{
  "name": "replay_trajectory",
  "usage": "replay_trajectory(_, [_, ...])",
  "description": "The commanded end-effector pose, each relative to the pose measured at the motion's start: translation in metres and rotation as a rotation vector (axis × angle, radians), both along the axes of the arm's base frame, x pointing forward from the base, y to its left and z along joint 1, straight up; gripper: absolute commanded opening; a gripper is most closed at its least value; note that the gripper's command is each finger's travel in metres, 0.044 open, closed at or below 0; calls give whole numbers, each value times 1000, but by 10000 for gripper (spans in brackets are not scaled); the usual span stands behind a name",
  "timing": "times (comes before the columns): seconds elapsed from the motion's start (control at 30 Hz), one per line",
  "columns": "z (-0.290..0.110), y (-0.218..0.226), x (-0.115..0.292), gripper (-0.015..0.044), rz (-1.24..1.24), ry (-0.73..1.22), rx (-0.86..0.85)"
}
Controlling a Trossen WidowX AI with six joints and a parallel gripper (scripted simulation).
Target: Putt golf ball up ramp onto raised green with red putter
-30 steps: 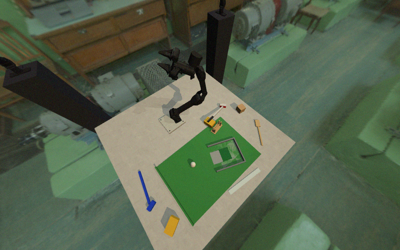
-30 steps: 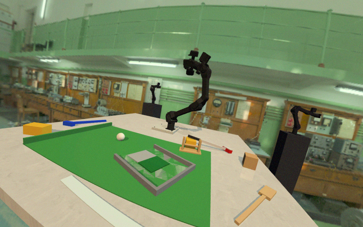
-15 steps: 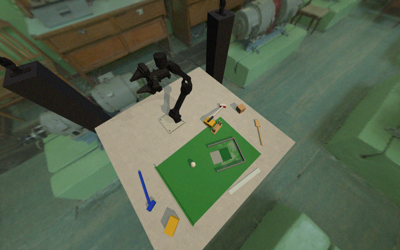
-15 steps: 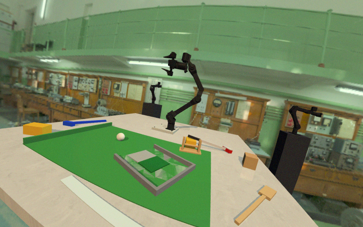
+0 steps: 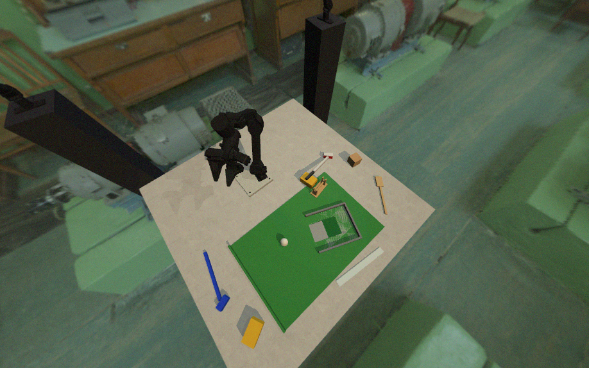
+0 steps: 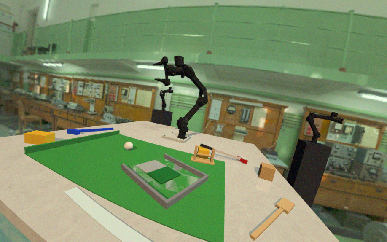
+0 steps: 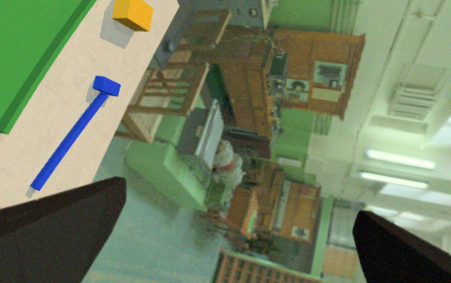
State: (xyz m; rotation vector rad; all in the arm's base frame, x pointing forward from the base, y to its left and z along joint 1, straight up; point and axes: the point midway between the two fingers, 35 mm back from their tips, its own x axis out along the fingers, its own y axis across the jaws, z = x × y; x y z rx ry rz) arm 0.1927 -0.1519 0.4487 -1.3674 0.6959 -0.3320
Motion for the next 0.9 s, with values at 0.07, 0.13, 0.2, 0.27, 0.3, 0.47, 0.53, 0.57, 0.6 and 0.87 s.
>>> replay_trajectory(0.07, [-45,39,67,440,252,65,158])
replay_trajectory(0.13, [-63,59,87,440,339,96,215])
replay_trajectory(0.2, [-80,82,104,440,423,132,270])
replay_trajectory(0.27, [-98,107,118,440,504,173,324])
replay_trajectory(0.3, [-108,121,124,440,544,195,351])
replay_trajectory(0.47, [-154,192,141,440,729,327,474])
replay_trajectory(0.53, [-173,222,141,440,797,387,518])
replay_trajectory(0.57, [-182,237,139,440,829,420,539])
replay_trajectory(0.6, [-192,252,137,440,860,453,559])
replay_trajectory(0.87, [-261,364,91,440,1064,750,691])
